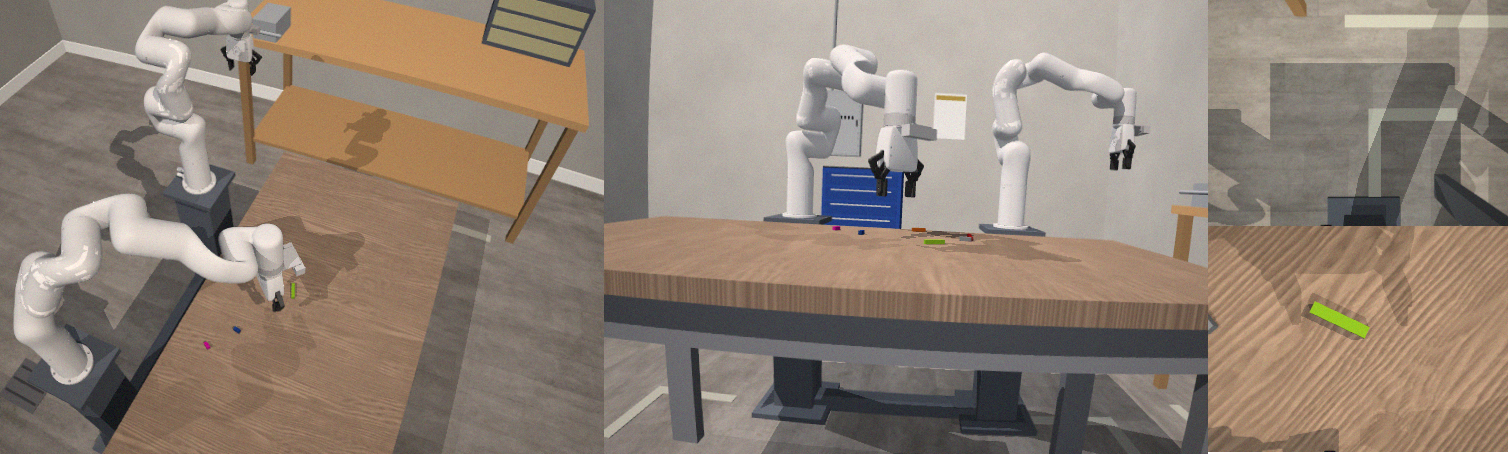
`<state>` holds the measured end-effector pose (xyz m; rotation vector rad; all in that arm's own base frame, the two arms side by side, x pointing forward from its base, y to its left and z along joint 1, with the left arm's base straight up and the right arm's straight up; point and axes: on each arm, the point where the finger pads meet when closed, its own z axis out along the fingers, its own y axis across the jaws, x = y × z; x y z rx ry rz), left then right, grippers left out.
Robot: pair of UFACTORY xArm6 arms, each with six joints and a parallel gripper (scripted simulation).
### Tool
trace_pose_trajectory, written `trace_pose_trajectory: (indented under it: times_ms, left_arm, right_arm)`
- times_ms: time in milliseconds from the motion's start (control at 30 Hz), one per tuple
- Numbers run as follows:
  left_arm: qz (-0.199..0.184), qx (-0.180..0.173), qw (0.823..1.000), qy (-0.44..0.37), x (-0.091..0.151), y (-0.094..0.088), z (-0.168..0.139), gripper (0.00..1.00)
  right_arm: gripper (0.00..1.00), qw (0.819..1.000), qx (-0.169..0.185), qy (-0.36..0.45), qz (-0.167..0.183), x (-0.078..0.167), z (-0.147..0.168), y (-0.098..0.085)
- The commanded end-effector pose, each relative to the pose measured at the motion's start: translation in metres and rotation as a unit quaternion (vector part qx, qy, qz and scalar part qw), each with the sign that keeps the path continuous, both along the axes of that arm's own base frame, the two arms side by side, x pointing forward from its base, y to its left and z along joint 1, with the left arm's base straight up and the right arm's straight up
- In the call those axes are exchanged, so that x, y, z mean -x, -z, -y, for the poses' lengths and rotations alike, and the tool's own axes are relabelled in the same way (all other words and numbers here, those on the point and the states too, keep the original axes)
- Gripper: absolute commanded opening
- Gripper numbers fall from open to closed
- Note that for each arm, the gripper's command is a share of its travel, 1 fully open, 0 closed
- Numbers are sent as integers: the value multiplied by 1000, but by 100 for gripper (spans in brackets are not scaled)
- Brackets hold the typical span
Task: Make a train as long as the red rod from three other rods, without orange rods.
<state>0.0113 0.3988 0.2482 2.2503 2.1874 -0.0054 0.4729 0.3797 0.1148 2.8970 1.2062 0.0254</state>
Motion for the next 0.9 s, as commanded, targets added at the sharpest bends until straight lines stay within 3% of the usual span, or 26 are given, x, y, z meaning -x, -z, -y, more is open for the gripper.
trace_pose_trajectory:
  times_ms: [0, 367, 433, 867]
  left_arm:
    - [0, -2, 1000, 0, 0, -2, -1, 100]
    - [0, -2, 1000, 0, 0, -2, -1, 100]
    - [0, -2, 1000, 0, 0, -2, -1, 100]
    - [0, -2, 1000, 0, 0, -2, -1, 100]
  right_arm:
    - [100, 997, 0, -83, -5, -9, -16, -1]
    - [100, 967, 2, -253, -4, -19, -46, 6]
    - [100, 967, 2, -253, -4, -19, -46, 6]
    - [100, 888, 4, -459, -3, -25, -82, 17]
